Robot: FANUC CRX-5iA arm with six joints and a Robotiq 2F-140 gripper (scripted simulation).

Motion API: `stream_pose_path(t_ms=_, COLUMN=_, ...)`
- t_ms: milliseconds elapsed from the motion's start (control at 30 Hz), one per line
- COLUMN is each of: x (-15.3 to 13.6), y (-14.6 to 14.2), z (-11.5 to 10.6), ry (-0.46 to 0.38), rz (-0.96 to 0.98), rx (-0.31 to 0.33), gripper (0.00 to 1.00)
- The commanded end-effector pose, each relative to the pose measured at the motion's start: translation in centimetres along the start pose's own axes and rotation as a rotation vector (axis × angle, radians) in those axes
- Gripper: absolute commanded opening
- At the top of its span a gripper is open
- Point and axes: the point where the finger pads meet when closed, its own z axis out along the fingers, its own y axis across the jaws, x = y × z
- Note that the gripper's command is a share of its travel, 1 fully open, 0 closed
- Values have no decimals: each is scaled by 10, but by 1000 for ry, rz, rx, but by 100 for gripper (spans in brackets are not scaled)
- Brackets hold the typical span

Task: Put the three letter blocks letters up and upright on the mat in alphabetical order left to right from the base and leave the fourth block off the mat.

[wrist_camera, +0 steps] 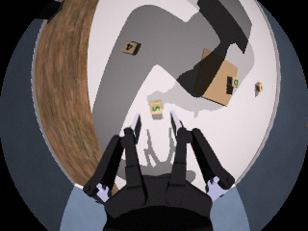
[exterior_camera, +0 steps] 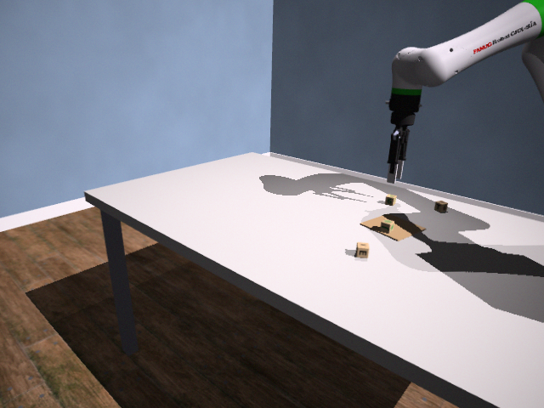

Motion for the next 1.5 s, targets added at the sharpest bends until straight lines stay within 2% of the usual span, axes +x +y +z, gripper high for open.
stream_pose_path(t_ms=0, x=0, y=0, z=1, ry=0, rz=0, rx=0, gripper=40)
stream_pose_path(t_ms=967, x=-1, y=2, z=40, ry=0, rz=0, rx=0, gripper=40)
stream_pose_path(t_ms=1467, x=-1, y=2, z=46, ry=0, rz=0, rx=0, gripper=40)
